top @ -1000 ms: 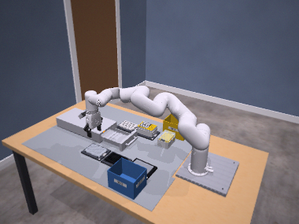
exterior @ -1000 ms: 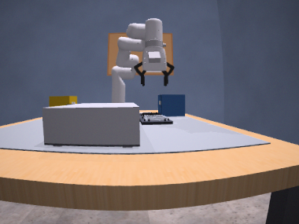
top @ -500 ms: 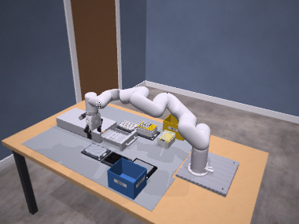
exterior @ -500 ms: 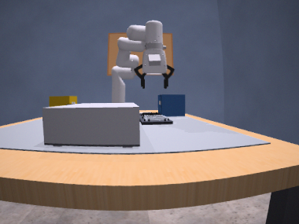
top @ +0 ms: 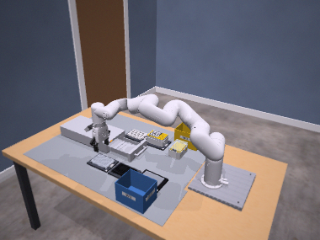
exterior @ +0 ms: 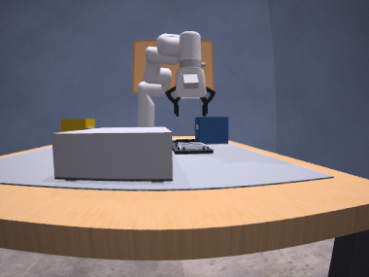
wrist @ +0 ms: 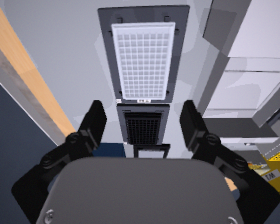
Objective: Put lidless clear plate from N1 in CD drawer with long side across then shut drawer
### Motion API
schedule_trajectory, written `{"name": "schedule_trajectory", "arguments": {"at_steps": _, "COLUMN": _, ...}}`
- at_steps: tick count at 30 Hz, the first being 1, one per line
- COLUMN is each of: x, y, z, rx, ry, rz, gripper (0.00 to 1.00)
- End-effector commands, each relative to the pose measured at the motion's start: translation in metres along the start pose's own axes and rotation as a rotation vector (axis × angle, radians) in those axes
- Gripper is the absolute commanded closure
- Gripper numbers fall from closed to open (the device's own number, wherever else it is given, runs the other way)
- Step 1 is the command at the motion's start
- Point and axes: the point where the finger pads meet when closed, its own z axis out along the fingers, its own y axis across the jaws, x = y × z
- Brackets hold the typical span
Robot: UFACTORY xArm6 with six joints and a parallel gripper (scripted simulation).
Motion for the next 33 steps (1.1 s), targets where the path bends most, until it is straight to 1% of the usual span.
{"name": "schedule_trajectory", "arguments": {"at_steps": 1, "x": 0.002, "y": 0.0, "z": 0.004, "rx": 0.002, "ry": 0.006, "rz": 0.0, "gripper": 0.0}}
{"name": "schedule_trajectory", "arguments": {"at_steps": 12, "x": 0.002, "y": 0.0, "z": 0.022, "rx": 0.002, "ry": 0.006, "rz": 0.0, "gripper": 0.0}}
{"name": "schedule_trajectory", "arguments": {"at_steps": 14, "x": 0.002, "y": 0.0, "z": 0.022, "rx": 0.002, "ry": 0.006, "rz": 0.0, "gripper": 0.0}}
{"name": "schedule_trajectory", "arguments": {"at_steps": 29, "x": 0.002, "y": 0.0, "z": 0.047, "rx": 0.002, "ry": 0.006, "rz": 0.0, "gripper": 0.0}}
{"name": "schedule_trajectory", "arguments": {"at_steps": 33, "x": 0.002, "y": 0.0, "z": 0.051, "rx": 0.002, "ry": 0.006, "rz": 0.0, "gripper": 0.0}}
